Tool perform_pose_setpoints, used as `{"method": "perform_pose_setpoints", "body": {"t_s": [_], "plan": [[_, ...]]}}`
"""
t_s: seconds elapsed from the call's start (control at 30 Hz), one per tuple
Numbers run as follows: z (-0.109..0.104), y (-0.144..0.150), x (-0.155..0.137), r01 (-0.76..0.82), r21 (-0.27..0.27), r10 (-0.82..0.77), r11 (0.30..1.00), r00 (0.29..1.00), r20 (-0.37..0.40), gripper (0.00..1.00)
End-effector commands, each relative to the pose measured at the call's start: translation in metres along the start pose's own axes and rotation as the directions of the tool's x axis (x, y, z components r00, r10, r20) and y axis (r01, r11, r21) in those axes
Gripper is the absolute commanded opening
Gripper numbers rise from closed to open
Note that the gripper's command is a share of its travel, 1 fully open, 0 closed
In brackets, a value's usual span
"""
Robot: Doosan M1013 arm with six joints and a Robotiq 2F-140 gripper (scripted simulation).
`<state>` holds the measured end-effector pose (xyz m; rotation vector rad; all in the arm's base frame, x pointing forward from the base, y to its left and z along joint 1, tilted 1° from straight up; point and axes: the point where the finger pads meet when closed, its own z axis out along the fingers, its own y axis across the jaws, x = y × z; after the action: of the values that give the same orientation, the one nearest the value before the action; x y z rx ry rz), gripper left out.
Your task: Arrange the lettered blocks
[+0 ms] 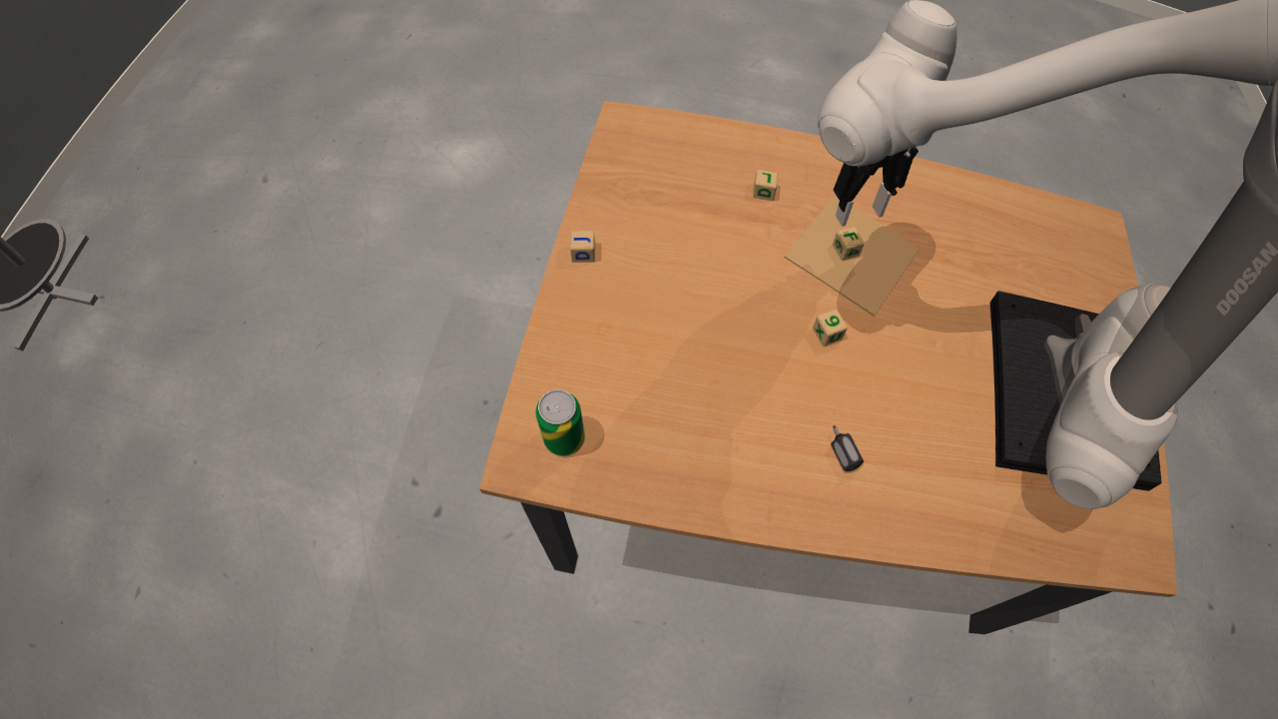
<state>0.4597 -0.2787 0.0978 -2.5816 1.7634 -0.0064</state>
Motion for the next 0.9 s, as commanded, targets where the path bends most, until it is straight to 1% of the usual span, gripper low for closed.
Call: {"method": "perform_pose_setpoints", "body": {"t_s": [0.0,0.27,0.77,0.87], "plan": [[0.001,0.0,0.0,0.0,0.001,0.0,1.0,1.0,-0.001,0.53],[0.006,0.0,0.0,0.0,0.001,0.0,1.0,1.0,0.0,0.53],[0.028,0.0,0.001,0.0,0.001,0.0,1.0,1.0,0.0,0.53],[0.03,0.0,0.001,0.0,0.001,0.0,1.0,1.0,0.0,0.53]]}}
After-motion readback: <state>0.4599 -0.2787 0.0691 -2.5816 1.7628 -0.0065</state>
